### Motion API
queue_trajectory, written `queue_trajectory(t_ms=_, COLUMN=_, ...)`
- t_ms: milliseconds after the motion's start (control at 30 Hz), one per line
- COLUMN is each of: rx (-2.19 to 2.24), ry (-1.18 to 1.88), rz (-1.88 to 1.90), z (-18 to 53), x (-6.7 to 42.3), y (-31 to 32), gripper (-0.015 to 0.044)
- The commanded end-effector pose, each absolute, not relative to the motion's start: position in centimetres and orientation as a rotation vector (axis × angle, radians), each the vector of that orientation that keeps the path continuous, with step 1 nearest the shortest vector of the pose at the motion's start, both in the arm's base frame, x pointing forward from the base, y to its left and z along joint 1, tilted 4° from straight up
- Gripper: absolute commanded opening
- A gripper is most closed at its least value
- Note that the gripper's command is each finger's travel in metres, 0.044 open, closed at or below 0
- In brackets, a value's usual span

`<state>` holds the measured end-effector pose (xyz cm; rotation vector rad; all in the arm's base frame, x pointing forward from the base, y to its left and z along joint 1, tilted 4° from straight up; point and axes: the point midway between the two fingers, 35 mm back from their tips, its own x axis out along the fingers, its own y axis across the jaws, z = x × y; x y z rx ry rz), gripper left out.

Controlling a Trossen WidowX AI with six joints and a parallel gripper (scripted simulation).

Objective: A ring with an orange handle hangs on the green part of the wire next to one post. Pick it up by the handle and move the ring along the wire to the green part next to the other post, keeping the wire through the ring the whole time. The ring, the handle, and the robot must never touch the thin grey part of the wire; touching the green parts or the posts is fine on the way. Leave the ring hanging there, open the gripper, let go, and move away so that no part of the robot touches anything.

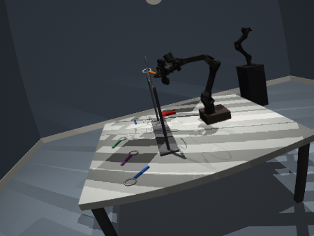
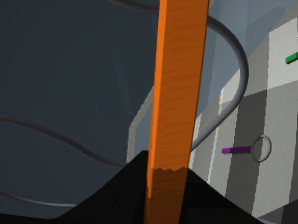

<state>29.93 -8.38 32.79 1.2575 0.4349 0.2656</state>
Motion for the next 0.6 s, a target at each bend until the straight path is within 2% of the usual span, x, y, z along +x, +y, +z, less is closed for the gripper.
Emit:
queue_trajectory(t_ms=0, rx=1.151, ry=0.450, rz=0.238, z=32.2, x=29.9, y=-8.6, gripper=-0.0150)
queue_trajectory(t_ms=567, rx=0.745, ry=0.497, rz=0.120, z=29.6, x=29.8, y=-10.3, gripper=-0.0150)
